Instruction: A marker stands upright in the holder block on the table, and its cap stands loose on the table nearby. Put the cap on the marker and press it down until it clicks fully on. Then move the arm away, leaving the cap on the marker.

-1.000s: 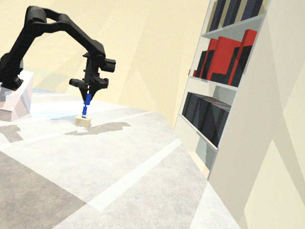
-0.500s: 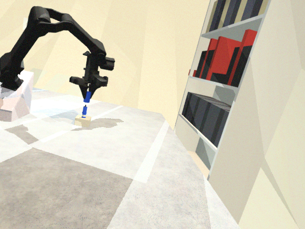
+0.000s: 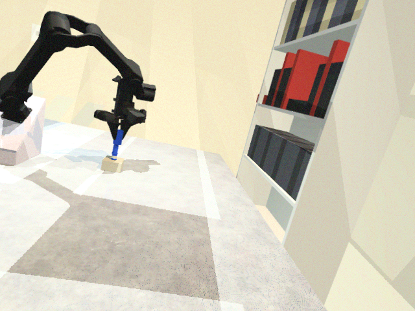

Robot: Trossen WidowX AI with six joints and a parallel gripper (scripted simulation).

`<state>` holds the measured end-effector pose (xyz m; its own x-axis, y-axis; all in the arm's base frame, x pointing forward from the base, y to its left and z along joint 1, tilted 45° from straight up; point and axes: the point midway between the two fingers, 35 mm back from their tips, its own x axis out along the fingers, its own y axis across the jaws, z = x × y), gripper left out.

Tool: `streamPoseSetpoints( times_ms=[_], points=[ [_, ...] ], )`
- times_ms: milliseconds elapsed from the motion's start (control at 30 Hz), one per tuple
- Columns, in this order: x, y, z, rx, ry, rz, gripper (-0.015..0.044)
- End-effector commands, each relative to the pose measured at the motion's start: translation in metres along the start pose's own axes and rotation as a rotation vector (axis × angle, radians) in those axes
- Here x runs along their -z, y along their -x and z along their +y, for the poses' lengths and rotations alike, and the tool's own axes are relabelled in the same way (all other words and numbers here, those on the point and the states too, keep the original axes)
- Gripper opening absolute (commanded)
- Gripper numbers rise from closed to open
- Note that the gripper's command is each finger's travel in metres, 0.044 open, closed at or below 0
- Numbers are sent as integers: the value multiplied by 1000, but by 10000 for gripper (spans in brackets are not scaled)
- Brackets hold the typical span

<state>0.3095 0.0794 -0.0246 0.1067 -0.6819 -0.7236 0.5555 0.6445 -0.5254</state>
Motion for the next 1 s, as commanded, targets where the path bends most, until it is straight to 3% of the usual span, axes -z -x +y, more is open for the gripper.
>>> streamPoseSetpoints(
  times_ms=[0,967],
  points=[
    [1,-8,-1,8,9,-1,0],
    [1,-37,-2,10,9,-2,0]
  ],
)
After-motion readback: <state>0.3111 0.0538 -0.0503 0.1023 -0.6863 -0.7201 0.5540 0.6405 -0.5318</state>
